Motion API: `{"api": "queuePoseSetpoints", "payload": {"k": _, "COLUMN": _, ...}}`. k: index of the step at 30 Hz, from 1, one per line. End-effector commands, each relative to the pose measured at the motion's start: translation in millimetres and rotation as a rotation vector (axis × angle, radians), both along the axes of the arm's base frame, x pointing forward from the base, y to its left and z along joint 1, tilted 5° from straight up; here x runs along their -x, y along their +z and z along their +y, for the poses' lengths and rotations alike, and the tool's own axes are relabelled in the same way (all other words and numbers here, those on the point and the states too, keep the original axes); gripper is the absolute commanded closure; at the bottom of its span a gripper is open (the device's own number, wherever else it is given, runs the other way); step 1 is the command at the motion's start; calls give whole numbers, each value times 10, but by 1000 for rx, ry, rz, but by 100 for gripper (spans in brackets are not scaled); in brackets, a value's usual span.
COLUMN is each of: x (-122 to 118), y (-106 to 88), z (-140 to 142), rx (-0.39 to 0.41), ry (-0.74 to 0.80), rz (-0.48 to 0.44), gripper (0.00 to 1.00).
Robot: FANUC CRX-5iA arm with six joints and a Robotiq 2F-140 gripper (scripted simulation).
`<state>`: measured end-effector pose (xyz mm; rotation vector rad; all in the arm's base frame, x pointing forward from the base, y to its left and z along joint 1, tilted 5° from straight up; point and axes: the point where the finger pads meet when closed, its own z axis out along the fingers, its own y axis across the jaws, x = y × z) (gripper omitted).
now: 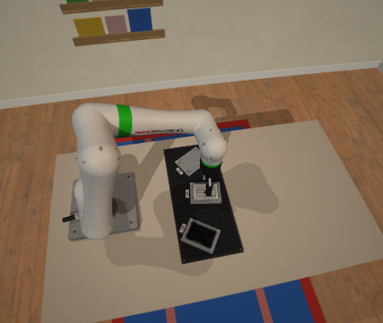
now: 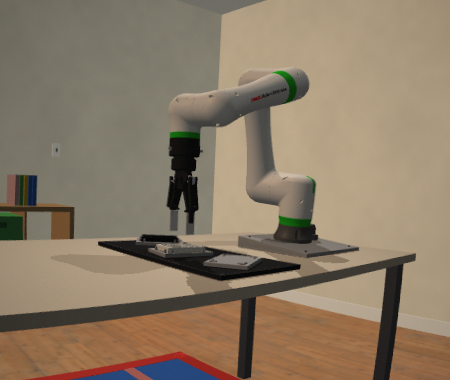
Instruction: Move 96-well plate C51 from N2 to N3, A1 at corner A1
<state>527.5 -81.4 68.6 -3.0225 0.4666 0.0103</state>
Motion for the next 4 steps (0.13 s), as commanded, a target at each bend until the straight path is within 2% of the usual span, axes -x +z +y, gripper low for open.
{"api": "queuePoseSetpoints", "payload": {"k": 1, "x": -2, "y": 2, "z": -1, "rx": 0, "ry": 0, "rz": 0, "gripper": 34}}
{"api": "queuePoseSetpoints", "payload": {"k": 4, "x": -2, "y": 2, "z": -1, "rx": 0, "ry": 0, "rz": 0, "gripper": 34}}
